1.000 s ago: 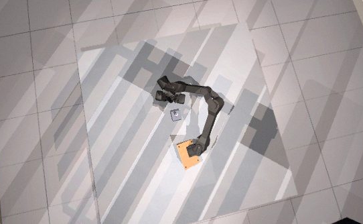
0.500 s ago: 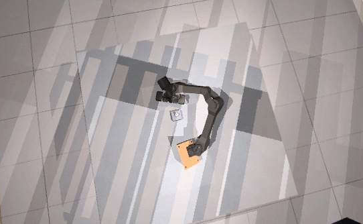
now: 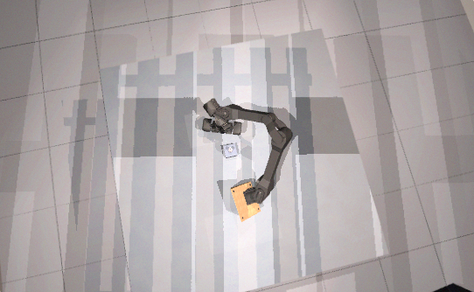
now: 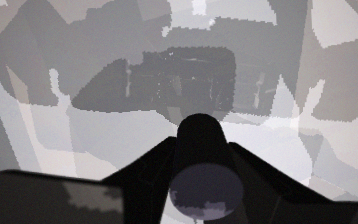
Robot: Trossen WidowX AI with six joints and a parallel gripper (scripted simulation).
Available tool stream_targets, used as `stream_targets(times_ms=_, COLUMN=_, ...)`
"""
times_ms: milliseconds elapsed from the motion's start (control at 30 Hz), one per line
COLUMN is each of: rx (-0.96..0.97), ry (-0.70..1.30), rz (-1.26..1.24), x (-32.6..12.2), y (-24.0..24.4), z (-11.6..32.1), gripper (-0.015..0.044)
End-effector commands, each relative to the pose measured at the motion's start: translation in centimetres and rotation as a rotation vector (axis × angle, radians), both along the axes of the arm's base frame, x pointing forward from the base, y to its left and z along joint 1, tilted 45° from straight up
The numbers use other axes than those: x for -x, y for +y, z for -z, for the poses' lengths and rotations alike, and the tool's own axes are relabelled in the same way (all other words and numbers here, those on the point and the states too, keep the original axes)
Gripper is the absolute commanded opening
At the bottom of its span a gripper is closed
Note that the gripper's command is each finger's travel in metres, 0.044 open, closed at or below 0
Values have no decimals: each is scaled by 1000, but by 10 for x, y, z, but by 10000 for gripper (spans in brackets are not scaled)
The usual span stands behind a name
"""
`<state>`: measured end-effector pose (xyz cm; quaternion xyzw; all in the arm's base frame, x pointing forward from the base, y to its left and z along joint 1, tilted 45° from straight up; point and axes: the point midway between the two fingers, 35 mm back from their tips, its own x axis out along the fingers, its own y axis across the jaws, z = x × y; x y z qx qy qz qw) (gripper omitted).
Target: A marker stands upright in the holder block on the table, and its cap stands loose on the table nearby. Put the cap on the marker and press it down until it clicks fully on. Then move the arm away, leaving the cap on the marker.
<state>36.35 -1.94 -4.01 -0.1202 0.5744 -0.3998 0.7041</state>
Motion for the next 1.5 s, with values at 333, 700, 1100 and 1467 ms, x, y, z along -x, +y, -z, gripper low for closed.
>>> stream_targets(times_ms=333, rx=-2, ry=-22, rz=12, x=0, y=25, z=-27, gripper=0)
stream_targets(times_ms=700, rx=-15, ry=-18, rz=7, x=29, y=40, z=-38, gripper=0)
stream_targets(times_ms=1100, rx=-14, ry=-15, rz=9, x=73, y=55, z=-54, gripper=0)
stream_targets(times_ms=1467, rx=-4, ry=-15, rz=12, x=113, y=62, z=-67, gripper=0)
